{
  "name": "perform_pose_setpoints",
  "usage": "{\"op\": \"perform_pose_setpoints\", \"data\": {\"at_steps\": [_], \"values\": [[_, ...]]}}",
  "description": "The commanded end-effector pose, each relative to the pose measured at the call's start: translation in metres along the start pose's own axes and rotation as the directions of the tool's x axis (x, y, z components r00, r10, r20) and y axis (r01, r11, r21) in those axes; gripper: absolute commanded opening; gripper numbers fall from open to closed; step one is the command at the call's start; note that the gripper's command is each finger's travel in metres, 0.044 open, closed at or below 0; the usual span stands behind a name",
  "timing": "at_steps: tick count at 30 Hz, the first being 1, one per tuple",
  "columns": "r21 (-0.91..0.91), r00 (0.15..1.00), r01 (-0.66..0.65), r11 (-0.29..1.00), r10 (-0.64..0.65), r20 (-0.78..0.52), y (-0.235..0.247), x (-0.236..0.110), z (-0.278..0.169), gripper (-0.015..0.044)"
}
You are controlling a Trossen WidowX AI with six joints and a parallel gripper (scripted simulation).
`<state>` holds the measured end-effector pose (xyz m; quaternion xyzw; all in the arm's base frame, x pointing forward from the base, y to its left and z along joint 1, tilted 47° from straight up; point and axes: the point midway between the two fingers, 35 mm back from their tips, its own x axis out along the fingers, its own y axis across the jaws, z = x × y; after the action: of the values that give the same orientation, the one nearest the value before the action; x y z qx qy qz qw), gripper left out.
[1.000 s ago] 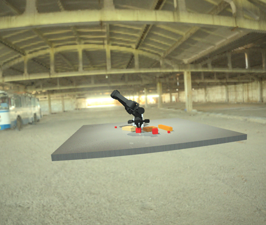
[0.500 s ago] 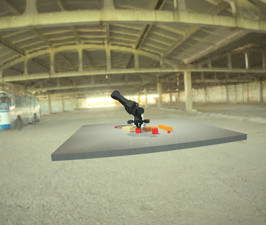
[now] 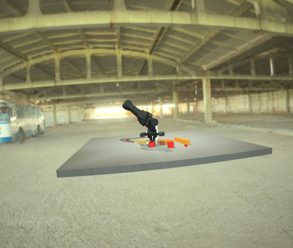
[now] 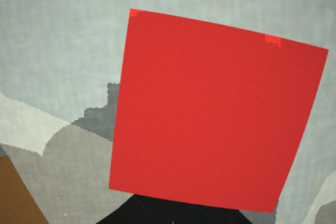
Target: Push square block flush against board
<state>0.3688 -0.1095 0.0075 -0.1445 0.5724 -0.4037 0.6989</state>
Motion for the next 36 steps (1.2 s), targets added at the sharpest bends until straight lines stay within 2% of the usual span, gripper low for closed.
{"op": "perform_pose_setpoints", "data": {"at_steps": [1, 23, 36], "values": [[-0.006, 1.0, 0.005, 1.0, -0.005, 0.001, -0.001, 0.0, 0.005, 0.0], [-0.005, 1.0, 0.005, 1.0, -0.005, 0.002, -0.003, 0.001, 0.027, 0.0], [-0.005, 1.0, 0.005, 1.0, -0.005, 0.002, -0.002, 0.001, 0.022, 0.0]]}}
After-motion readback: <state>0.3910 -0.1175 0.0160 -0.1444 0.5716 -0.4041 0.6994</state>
